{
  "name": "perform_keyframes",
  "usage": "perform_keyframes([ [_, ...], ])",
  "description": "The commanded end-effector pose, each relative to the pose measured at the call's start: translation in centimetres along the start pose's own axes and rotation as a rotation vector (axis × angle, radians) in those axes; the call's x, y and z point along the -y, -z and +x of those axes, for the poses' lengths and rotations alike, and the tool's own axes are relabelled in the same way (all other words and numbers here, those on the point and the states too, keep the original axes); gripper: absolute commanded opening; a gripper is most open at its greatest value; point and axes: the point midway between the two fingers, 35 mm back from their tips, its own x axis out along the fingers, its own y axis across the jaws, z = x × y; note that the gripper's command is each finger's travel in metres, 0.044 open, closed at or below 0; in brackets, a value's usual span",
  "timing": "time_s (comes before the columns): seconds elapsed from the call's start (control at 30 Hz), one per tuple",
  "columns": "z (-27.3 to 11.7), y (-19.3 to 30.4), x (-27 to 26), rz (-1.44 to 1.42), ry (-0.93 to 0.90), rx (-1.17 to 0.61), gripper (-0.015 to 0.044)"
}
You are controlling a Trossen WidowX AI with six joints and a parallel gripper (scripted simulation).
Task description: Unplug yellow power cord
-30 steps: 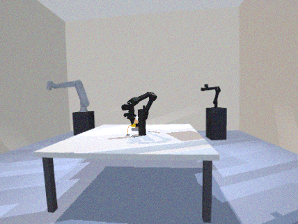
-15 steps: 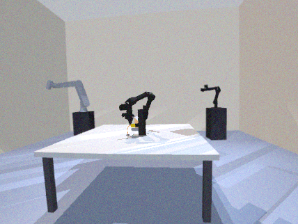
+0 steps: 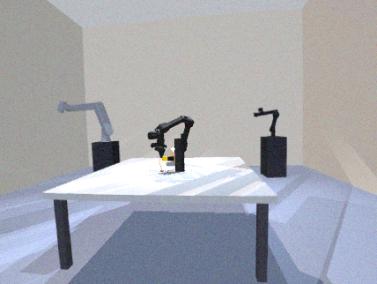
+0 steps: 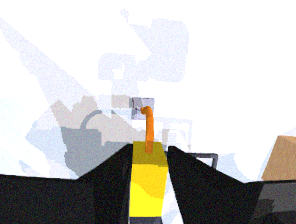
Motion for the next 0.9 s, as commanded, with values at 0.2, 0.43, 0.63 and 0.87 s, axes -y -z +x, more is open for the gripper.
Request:
perform_keyframes([
  [0.2, 0.3, 0.8, -0.2, -0.009, 0.004, -0.014, 0.0160],
  [0.43, -0.4, 0.7, -0.1, 0.002, -0.007, 0.002, 0.0160],
  [0.63, -0.7, 0.8, -0.1, 0.006, -0.012, 0.008, 0.0160],
  [0.87, -0.7, 1.8, -0.1, 0.006, -0.012, 0.008, 0.0160],
])
